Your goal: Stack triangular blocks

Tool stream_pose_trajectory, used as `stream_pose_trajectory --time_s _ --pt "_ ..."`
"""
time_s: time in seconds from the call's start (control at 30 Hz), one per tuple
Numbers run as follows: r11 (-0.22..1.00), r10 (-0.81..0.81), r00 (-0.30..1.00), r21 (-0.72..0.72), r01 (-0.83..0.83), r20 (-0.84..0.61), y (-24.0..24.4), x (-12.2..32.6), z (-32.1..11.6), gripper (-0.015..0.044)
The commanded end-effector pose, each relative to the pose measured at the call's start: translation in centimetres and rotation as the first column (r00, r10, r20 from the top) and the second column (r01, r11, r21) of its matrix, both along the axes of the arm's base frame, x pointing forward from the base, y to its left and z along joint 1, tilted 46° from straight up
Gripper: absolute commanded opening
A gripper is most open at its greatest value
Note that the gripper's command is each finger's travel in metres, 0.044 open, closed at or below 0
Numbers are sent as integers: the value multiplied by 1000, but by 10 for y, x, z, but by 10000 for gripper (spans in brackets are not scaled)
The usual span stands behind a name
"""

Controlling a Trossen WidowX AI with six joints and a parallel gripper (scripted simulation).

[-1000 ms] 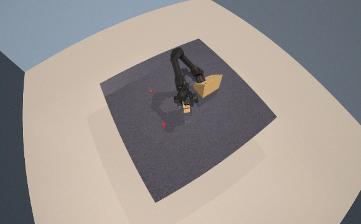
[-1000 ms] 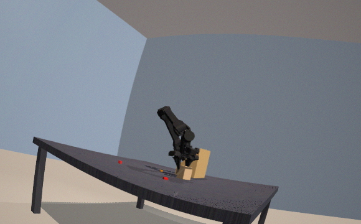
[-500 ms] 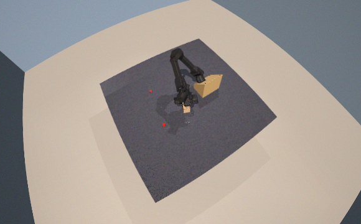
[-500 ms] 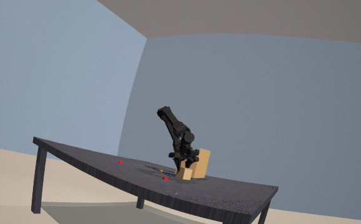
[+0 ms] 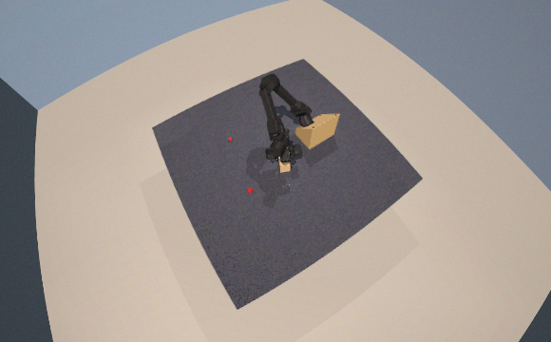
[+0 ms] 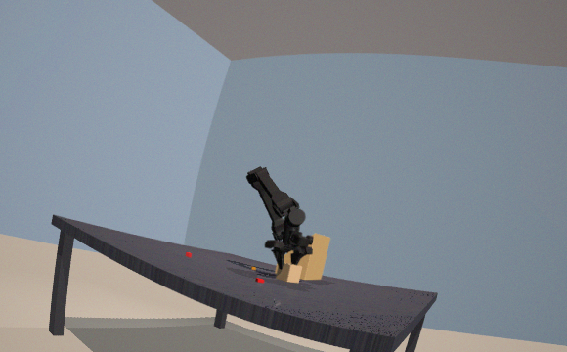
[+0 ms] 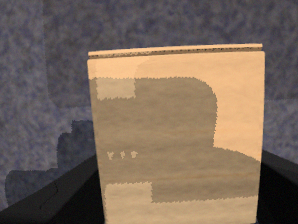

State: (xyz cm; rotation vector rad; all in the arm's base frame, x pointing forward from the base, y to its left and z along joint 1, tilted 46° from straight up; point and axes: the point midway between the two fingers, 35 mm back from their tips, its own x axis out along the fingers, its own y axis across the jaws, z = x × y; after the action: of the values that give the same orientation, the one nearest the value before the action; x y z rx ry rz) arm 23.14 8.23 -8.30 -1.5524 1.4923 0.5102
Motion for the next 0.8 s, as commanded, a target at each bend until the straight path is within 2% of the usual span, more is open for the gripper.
stream_pose_trajectory --time_s 0.0,0.77 --pt "1000 5 1000 -3 -5 2 0 1 0 0" --pt "1000 3 1000 -3 -3 1 -1 1 -1 0"
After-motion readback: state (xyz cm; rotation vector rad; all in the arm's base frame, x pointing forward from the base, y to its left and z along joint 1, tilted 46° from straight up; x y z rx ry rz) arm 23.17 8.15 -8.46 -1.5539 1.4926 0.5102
